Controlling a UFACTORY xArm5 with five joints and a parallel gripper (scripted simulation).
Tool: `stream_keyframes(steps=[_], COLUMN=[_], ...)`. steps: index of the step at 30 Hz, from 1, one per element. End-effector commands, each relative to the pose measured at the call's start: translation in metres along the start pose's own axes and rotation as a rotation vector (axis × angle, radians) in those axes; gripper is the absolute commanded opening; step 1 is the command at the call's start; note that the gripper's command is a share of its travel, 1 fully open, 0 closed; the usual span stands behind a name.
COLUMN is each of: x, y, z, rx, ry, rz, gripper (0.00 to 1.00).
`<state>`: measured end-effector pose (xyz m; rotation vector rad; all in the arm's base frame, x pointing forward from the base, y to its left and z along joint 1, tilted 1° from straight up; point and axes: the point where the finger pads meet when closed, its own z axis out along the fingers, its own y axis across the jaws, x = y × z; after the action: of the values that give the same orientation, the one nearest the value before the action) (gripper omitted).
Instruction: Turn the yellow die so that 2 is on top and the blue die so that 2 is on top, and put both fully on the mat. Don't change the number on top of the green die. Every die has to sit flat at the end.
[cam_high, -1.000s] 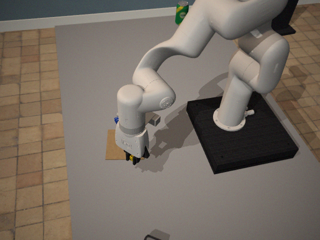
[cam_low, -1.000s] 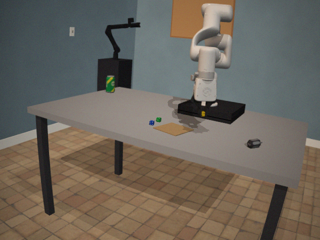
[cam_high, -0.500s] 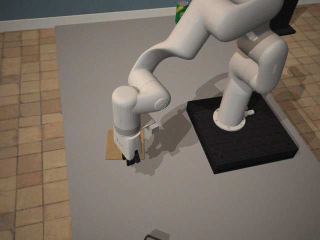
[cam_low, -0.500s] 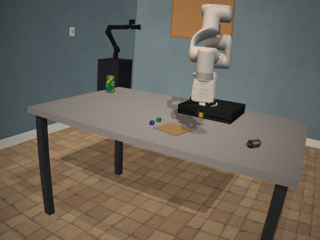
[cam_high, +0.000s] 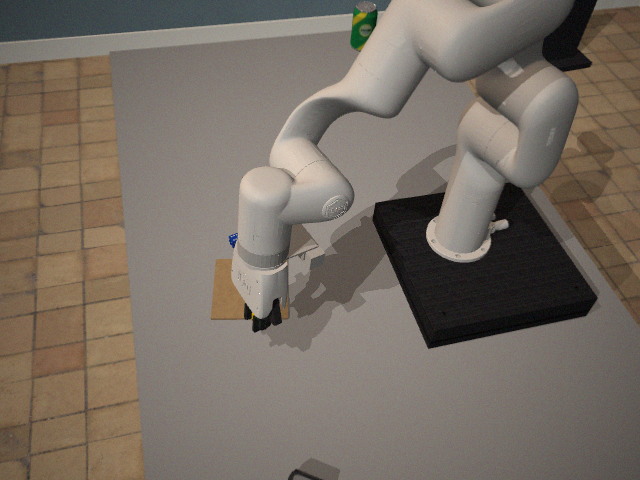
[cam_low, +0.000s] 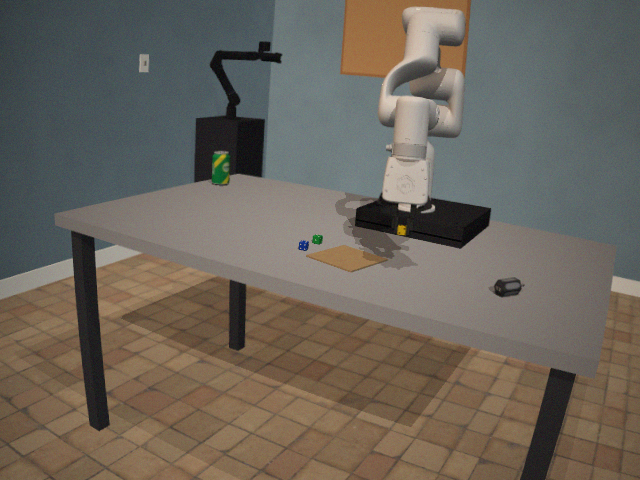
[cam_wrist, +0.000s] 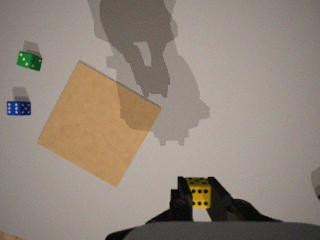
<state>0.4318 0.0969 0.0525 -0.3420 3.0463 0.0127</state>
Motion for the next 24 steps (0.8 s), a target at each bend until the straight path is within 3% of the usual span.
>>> stream_keyframes(steps=[1, 3, 6, 10, 11, 12, 18, 21, 24], x=[0.0006, 0.0006, 0.0018, 0.0028, 0.0028, 0.0035, 0.0055, 0.0059, 0.0066], y=[0.0001, 0.0001, 0.0001, 0.0002, 0.0002, 0.0002, 0.0002, 0.0002, 0.0003], z=[-0.0006, -0.0006, -0.0002, -0.0001, -0.0001, -0.0004, -0.0008, -0.0012, -0.0009], rx=[0.001, 0.001, 0.001, 0.002, 0.002, 0.002, 0.003, 0.003, 0.004], ry=[-0.171, -0.171, -0.285, -0.382, -0.385, -0.429, -0.575, -0.59, -0.691], rz=[-0.001, -0.001, -0.002, -0.004, -0.004, -0.004, -0.006, -0.006, -0.007], gripper=[0.15, 0.15, 0.15, 0.15, 0.15, 0.15, 0.15, 0.15, 0.15])
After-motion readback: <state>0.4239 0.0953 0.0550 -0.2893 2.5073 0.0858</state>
